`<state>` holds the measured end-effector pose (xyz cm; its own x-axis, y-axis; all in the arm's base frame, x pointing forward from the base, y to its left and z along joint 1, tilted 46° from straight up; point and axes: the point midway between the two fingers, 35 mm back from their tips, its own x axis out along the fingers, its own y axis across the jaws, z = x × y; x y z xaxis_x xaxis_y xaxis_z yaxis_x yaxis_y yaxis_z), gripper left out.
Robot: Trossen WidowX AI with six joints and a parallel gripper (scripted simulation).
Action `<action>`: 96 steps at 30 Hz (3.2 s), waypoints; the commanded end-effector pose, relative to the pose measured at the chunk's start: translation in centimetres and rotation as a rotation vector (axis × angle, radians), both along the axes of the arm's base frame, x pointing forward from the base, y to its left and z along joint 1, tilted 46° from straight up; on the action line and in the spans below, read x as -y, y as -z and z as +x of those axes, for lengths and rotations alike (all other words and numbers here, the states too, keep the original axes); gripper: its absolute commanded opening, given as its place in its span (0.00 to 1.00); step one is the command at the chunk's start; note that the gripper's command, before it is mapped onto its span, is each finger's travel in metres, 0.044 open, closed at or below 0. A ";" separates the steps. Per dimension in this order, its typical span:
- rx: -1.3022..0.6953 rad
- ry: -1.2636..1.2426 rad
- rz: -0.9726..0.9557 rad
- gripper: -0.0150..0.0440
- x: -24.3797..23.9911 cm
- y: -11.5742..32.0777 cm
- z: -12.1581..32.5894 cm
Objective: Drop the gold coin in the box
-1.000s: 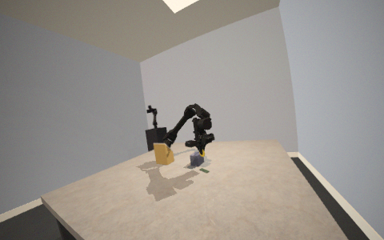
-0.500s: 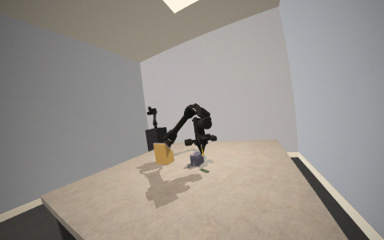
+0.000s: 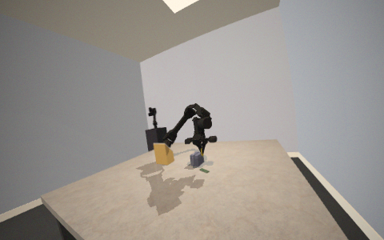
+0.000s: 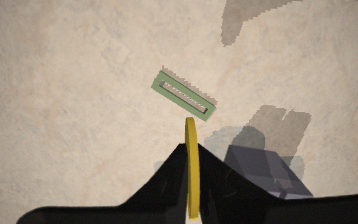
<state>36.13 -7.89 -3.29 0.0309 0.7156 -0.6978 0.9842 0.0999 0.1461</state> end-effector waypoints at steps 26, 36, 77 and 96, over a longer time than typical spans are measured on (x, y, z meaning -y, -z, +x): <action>-0.154 0.143 0.002 0.25 -1.7 -2.3 -2.3; -0.156 0.143 0.004 0.25 -3.0 -3.6 -4.0; -0.156 0.142 0.000 0.25 -6.1 -6.1 -8.8; -0.163 0.149 0.001 0.25 -6.6 -6.0 -9.4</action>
